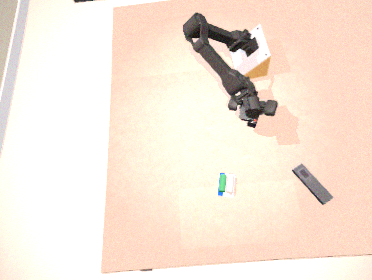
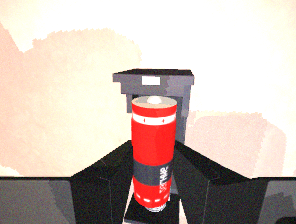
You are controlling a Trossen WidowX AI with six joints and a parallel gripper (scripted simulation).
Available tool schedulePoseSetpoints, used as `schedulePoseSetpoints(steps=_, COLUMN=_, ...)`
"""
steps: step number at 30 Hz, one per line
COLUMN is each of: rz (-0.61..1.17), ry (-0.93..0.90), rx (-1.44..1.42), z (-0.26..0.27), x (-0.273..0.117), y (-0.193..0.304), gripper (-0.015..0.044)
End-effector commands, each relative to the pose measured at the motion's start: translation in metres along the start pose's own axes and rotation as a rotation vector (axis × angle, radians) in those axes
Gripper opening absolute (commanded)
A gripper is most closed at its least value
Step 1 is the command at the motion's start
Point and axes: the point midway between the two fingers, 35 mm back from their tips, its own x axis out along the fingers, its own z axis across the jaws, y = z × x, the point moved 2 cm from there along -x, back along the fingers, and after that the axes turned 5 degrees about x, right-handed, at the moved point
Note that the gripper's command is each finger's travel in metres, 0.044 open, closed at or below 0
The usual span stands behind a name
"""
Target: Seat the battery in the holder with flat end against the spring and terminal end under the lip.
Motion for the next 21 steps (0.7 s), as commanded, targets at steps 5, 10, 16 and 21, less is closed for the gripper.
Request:
schedulePoseSetpoints(steps=5, rz=0.022, ry=0.003, rx=-0.009, z=-0.0022, x=0.0028, y=0.0027, gripper=0.0086)
schedulePoseSetpoints(steps=10, rz=0.019, ry=-0.001, rx=-0.009, z=-0.0024, x=0.0029, y=0.0029, gripper=0.0086)
schedulePoseSetpoints(steps=16, rz=0.018, ry=-0.001, rx=-0.009, z=-0.002, x=0.0027, y=-0.0005, gripper=0.0086)
schedulePoseSetpoints(steps=21, rz=0.015, ry=-0.003, rx=-0.008, z=-0.0016, x=0.0022, y=-0.0059, gripper=0.0086)
